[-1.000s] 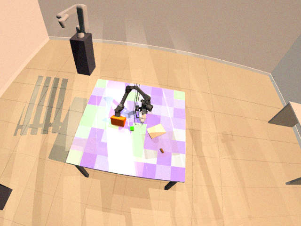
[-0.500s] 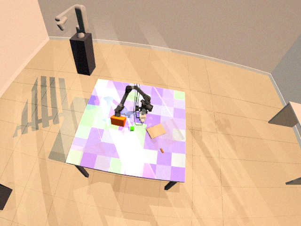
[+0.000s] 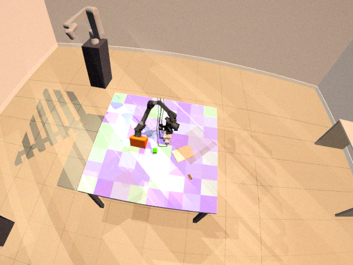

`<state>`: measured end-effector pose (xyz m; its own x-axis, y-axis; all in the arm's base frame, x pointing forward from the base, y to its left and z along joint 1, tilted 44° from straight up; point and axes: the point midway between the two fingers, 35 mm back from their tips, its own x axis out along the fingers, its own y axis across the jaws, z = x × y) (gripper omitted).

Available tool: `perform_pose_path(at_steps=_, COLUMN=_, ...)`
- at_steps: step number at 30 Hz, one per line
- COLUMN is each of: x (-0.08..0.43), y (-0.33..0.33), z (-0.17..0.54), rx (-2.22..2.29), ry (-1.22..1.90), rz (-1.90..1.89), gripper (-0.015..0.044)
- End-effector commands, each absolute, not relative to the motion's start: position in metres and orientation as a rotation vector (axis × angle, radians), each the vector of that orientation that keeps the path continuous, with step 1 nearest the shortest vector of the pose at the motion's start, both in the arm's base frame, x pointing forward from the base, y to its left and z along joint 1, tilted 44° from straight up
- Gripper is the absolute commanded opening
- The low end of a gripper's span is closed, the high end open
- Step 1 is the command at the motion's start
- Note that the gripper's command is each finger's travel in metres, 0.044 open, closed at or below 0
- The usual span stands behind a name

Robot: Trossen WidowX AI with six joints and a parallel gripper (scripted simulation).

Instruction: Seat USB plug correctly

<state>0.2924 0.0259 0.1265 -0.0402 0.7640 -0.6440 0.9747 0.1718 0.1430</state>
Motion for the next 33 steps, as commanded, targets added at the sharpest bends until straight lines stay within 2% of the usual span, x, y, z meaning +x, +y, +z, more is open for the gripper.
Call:
perform_pose_path(at_steps=1, x=0.2926, y=0.0269, z=0.1254, rx=1.648, ry=1.855, rz=-0.454, gripper=0.0)
perform_pose_path(at_steps=33, x=0.2925, y=0.0295, z=0.1227, rx=1.648, ry=1.855, rz=-0.454, gripper=0.0)
